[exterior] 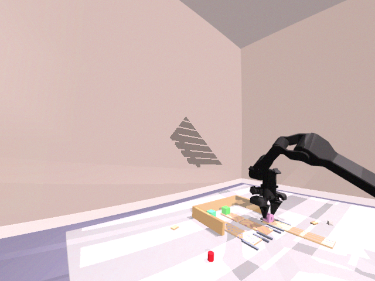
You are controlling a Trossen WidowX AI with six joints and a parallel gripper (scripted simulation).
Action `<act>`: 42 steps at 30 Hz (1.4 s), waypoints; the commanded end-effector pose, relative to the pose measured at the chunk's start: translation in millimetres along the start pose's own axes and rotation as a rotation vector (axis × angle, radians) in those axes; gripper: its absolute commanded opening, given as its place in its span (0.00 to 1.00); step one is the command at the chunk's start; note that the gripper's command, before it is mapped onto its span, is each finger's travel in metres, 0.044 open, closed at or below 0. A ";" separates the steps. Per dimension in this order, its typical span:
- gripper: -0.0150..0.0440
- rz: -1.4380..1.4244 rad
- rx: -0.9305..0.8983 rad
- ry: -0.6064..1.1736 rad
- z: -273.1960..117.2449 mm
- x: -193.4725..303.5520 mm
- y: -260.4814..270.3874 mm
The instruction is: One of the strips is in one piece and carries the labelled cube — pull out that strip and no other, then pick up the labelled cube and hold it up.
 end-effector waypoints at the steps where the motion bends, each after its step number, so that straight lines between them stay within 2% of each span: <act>1: 0.68 0.004 -0.007 0.001 8.6 1.0 0.5; 7: 0.68 0.004 -0.007 0.001 12.5 1.4 0.7; 11: 0.50 0.000 -0.001 0.003 9.7 0.9 0.5; 18: 0.42 0.000 -0.001 0.003 9.7 0.9 0.5; 22: 0.25 0.000 -0.001 0.003 7.7 3.1 0.6; 37: 0.25 0.006 -0.005 0.004 -30.8 58.0 6.1; 42: 0.25 0.007 -0.005 0.004 -32.3 61.1 6.5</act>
Point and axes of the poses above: the point midway between the two fingers, 35 mm back from their tips, its own z axis out along the fingers, its own y axis across the jaws, x = y × z, the point moved 9 cm from there along -z, back along the fingers, and after that the axes turned 15 degrees about -z, right-handed, at the moved point
